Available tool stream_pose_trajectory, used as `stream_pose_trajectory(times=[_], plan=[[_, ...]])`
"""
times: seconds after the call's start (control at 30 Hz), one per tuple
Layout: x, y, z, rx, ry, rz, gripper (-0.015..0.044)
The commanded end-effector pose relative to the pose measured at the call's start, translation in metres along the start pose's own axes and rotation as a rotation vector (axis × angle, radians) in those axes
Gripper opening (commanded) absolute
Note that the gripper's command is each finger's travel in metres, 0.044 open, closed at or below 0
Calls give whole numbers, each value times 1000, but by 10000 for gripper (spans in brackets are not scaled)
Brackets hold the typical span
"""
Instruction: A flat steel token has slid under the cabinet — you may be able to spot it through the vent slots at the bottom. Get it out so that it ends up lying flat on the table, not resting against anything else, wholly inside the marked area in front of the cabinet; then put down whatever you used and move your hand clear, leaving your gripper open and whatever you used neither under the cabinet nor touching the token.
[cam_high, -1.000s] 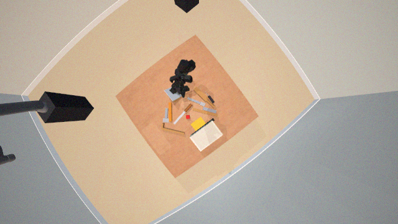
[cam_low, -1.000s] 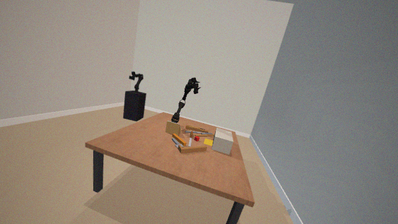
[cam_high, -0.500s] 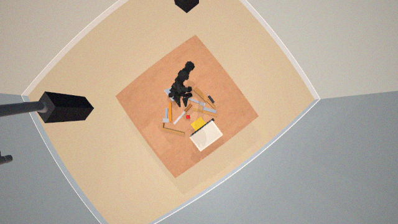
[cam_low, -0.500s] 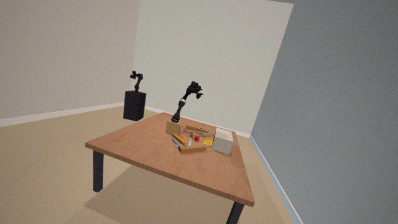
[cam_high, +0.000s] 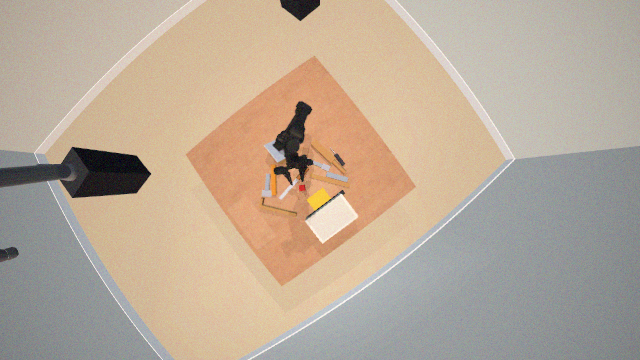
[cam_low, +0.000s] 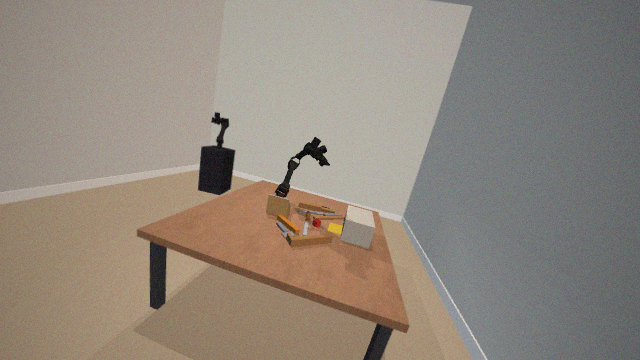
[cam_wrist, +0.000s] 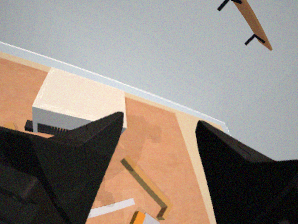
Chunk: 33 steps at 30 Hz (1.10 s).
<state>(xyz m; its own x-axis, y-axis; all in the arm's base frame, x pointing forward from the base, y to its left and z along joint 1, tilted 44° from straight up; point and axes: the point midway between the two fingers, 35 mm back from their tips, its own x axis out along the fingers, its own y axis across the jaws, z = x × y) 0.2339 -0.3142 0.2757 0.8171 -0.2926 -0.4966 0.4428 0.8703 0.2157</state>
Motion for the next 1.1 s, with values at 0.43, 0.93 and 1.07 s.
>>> stream_pose_trajectory(times=[0.43, 0.93, 1.07], plan=[[55, 50, -82, 440, 345, 133, 270], [75, 103, -157, 785, 713, 126, 270], [75, 117, -176, 868, 816, 100, 270]])
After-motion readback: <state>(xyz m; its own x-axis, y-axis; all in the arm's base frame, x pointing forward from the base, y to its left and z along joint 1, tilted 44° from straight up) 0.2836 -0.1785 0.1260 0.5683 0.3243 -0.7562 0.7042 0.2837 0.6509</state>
